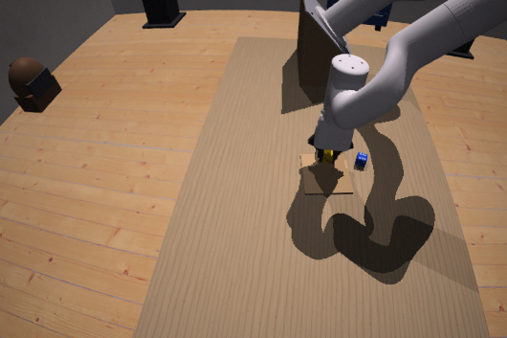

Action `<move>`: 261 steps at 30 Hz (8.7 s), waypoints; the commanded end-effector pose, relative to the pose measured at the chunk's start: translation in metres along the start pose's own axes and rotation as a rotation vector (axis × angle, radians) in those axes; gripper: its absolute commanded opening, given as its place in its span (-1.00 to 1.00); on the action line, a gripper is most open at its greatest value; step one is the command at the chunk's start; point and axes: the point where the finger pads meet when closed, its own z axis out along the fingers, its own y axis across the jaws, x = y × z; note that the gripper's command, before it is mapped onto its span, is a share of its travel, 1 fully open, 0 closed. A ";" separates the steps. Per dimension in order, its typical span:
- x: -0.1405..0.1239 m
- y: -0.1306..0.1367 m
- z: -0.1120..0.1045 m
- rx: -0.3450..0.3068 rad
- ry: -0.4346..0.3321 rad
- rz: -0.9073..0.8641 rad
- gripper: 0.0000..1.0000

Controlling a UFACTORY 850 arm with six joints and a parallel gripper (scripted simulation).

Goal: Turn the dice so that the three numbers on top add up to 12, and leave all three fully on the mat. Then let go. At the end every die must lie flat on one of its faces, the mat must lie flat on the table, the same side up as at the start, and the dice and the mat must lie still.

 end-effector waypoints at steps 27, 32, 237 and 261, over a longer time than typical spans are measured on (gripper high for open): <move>-0.001 0.000 0.003 0.000 -0.001 0.000 -0.47; -0.001 0.000 0.003 0.000 -0.001 0.000 -0.47; 0.008 0.108 -0.071 0.001 -0.001 -1.378 -0.05; 0.009 0.108 -0.039 0.001 -0.001 -1.378 -0.05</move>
